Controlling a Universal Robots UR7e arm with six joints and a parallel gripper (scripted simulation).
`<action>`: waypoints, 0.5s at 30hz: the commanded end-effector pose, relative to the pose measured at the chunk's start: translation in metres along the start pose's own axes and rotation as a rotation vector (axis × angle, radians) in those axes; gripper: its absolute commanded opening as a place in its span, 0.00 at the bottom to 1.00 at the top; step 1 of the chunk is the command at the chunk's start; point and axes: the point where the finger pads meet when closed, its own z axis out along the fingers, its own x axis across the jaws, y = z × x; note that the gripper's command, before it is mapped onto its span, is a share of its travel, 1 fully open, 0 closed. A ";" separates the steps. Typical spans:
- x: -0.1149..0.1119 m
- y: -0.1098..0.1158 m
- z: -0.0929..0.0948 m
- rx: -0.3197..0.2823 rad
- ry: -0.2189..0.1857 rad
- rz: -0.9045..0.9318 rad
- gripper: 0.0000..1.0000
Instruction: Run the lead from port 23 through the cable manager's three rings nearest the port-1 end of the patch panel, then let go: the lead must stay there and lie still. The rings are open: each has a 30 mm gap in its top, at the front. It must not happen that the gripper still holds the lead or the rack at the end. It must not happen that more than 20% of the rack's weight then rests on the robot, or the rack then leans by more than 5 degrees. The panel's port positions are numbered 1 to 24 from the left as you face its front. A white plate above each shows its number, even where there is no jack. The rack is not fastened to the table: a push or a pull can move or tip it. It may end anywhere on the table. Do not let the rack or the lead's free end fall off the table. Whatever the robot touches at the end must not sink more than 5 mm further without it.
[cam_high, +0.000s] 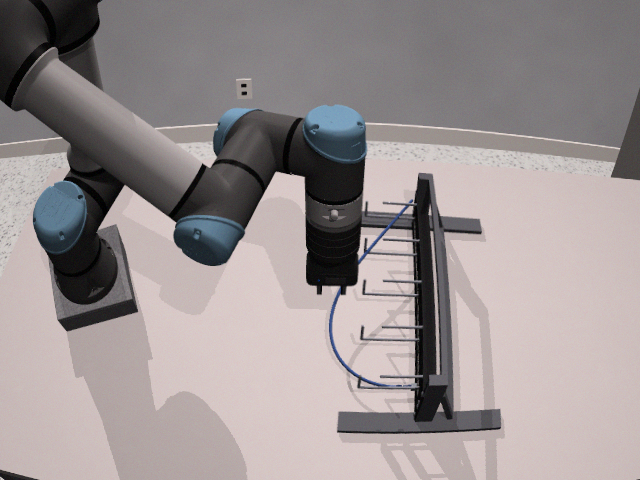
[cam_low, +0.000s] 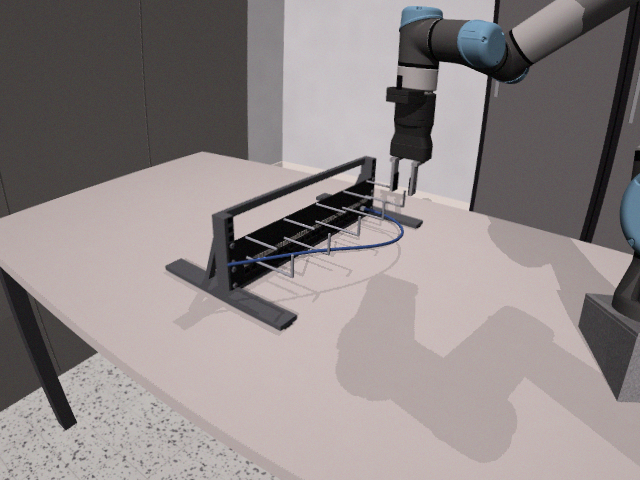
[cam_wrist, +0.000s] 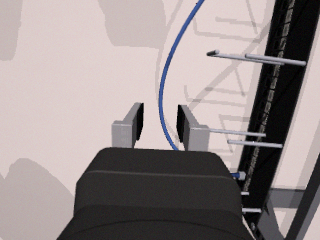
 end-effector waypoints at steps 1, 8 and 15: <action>0.000 0.000 0.004 0.000 0.001 0.000 0.67; 0.000 0.000 0.020 0.000 0.001 0.000 0.67; 0.000 0.000 0.041 0.000 0.001 0.000 0.67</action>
